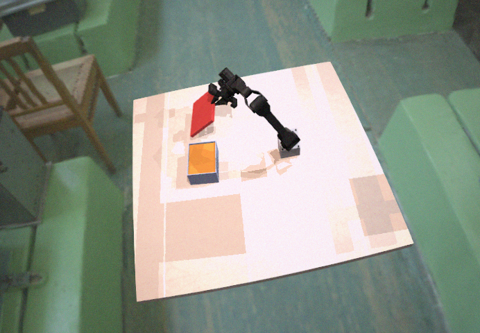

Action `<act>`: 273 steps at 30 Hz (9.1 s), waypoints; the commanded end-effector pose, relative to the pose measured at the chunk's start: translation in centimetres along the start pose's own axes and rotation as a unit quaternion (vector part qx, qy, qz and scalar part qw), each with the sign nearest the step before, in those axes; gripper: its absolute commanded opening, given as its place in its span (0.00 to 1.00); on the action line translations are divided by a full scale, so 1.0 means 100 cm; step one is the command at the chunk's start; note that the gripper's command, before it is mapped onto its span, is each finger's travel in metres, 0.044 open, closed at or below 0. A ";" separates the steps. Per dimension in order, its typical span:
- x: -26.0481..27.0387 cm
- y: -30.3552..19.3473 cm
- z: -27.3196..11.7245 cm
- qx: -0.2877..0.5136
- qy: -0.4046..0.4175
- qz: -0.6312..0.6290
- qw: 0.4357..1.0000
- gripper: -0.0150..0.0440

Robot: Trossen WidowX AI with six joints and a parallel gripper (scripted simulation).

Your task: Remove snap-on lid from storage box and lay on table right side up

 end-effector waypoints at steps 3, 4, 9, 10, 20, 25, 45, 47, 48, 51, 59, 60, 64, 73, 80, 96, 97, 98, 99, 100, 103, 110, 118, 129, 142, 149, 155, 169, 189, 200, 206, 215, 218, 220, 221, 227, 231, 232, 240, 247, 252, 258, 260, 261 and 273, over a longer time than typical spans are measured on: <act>-0.003 0.000 0.003 0.000 0.003 0.000 1.000 0.25; -0.003 0.000 0.003 0.000 0.003 0.000 1.000 0.25; -0.006 -0.001 0.006 0.000 0.003 0.000 1.000 0.25; -0.007 -0.001 0.006 0.000 0.003 0.000 1.000 0.25; -0.013 -0.002 0.012 0.000 0.003 0.000 1.000 0.25; -0.016 -0.002 0.014 0.000 0.003 0.000 1.000 0.25; -0.028 -0.004 0.025 0.000 0.003 0.000 1.000 0.25; -0.029 -0.004 0.026 0.000 0.003 0.000 1.000 0.25; -0.030 -0.004 0.026 0.000 0.003 0.000 1.000 0.25; -0.032 -0.004 0.028 0.000 0.003 0.000 1.000 0.25; -0.037 -0.005 0.032 0.001 0.003 0.000 1.000 0.25; -0.037 -0.005 0.033 0.001 0.003 0.000 1.000 0.25; -0.040 -0.005 0.035 0.001 0.003 0.000 1.000 0.25; -0.045 -0.006 0.039 0.001 0.003 0.000 1.000 0.25; -0.050 -0.007 0.043 0.001 0.003 0.000 1.000 0.25; -0.059 -0.008 0.051 0.001 0.003 0.001 1.000 0.25; -0.060 -0.008 0.052 0.001 0.003 0.001 1.000 0.25; -0.061 -0.008 0.052 0.001 0.003 0.001 1.000 0.25; -0.061 -0.008 0.053 0.001 0.003 0.001 1.000 0.25; -0.062 -0.008 0.054 0.001 0.003 0.001 1.000 0.25; -0.064 -0.009 0.055 0.001 0.003 0.001 1.000 0.25; -0.068 -0.009 0.059 0.001 0.003 0.001 1.000 0.25; -0.073 -0.010 0.063 0.001 0.003 0.001 1.000 0.25; -0.079 -0.011 0.069 0.001 0.003 0.001 1.000 0.25; -0.087 -0.012 0.075 0.002 0.003 0.001 1.000 0.25; -0.092 -0.013 0.079 0.002 0.003 0.001 1.000 0.25; -0.084 -0.010 0.074 0.002 0.003 0.001 1.000 0.43; -0.094 -0.012 0.066 0.001 0.003 0.001 1.000 0.99; -0.120 -0.014 0.035 0.000 0.002 0.001 1.000 1.00; -0.130 -0.015 0.022 0.000 0.002 0.001 1.000 1.00; -0.122 -0.013 0.015 0.000 0.002 0.001 1.000 1.00; -0.114 -0.012 -0.001 -0.001 0.001 0.001 1.000 1.00; -0.111 -0.011 -0.006 -0.001 0.001 0.001 1.000 1.00; -0.109 -0.011 -0.010 -0.001 0.001 0.001 1.000 1.00; -0.108 -0.011 -0.012 -0.001 0.001 0.001 1.000 1.00; -0.102 -0.010 -0.022 -0.001 0.001 0.001 1.000 1.00; -0.098 -0.009 -0.029 -0.001 0.001 0.001 1.000 1.00; -0.097 -0.009 -0.031 -0.001 0.001 0.001 1.000 1.00; -0.090 -0.008 -0.045 -0.002 0.000 0.001 1.000 1.00; -0.092 -0.010 -0.044 -0.002 0.000 0.001 1.000 1.00; -0.092 -0.010 -0.044 -0.002 0.000 0.001 1.000 1.00; -0.092 -0.010 -0.044 -0.002 0.000 0.001 1.000 1.00; -0.092 -0.010 -0.044 -0.002 0.000 0.001 1.000 1.00; -0.092 -0.010 -0.044 -0.002 0.000 0.001 1.000 1.00; -0.092 -0.010 -0.044 -0.002 0.000 0.001 1.000 1.00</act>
Point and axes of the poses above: the point midway between the two fingers, 35 mm back from their tips, its own z axis out along the fingers, its own x axis across the jaws, y = z × x, the point moved 5 cm from there along -z, back along the fingers, and after that the axes turned 7 degrees about -z, right-handed, at the moved point
